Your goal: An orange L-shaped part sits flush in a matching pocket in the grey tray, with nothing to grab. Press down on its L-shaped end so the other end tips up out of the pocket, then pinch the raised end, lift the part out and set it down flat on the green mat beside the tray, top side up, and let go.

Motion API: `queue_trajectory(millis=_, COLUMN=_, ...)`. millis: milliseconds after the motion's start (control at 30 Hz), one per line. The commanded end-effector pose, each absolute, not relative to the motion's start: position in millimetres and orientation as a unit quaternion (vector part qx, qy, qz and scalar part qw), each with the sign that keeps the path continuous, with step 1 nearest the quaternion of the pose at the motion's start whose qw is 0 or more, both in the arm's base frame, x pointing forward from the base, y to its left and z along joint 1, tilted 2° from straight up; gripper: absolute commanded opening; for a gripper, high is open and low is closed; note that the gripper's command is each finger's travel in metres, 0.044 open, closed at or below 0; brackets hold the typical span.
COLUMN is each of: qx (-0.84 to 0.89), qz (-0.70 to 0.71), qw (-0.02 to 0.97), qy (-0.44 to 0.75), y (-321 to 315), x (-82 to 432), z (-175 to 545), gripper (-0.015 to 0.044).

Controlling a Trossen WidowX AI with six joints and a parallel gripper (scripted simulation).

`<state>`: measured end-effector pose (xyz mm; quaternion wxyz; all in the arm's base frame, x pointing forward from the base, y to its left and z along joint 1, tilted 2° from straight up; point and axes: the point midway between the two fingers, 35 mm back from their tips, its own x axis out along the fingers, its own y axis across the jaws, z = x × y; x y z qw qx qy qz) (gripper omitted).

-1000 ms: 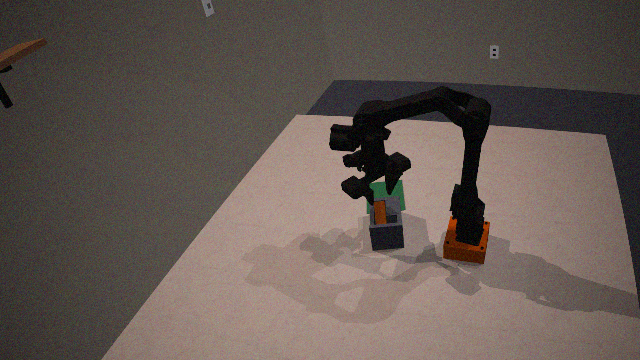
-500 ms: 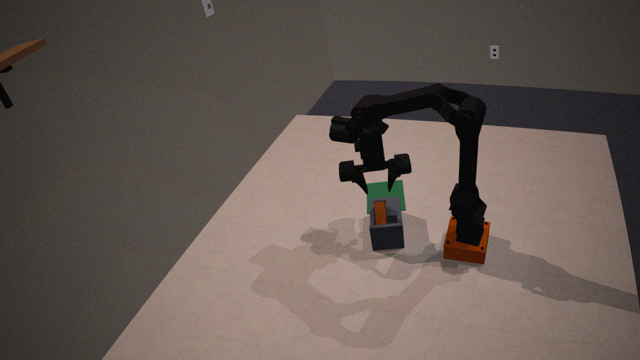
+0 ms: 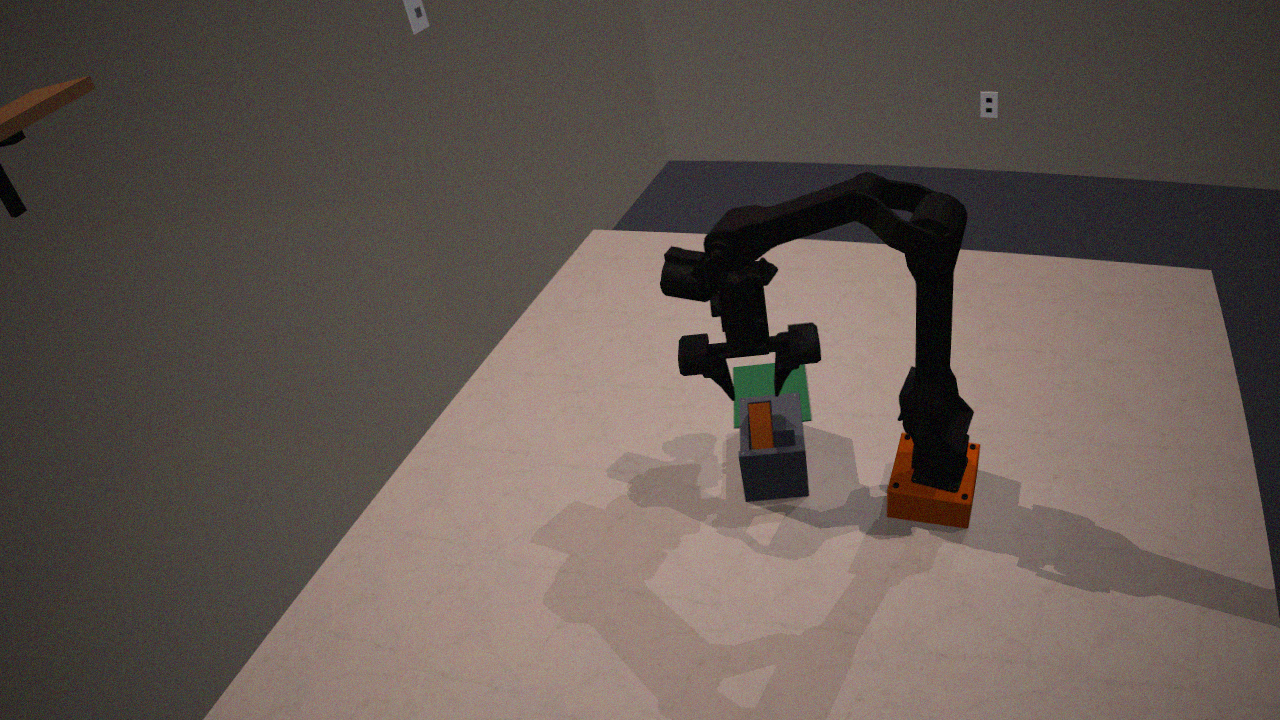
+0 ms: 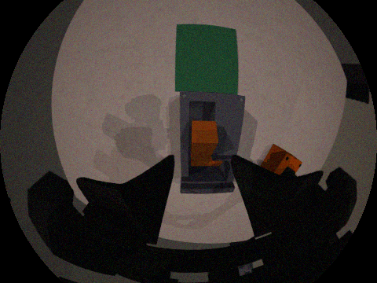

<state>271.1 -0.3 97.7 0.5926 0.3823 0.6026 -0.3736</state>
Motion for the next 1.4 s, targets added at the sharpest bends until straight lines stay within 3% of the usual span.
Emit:
queue_trajectory(millis=0, qx=0.381, qz=-0.379, qw=0.589, qy=0.603, y=-1, x=269, z=90, gripper=0.028)
queue_trajectory(millis=1200, qx=0.381, qz=-0.379, qw=0.589, qy=0.604, y=0, x=268, z=44, gripper=0.028)
queue_trajectory(millis=1367, qx=0.383, qz=-0.374, qw=0.593, qy=0.602, y=0, x=271, z=48, gripper=0.0168)
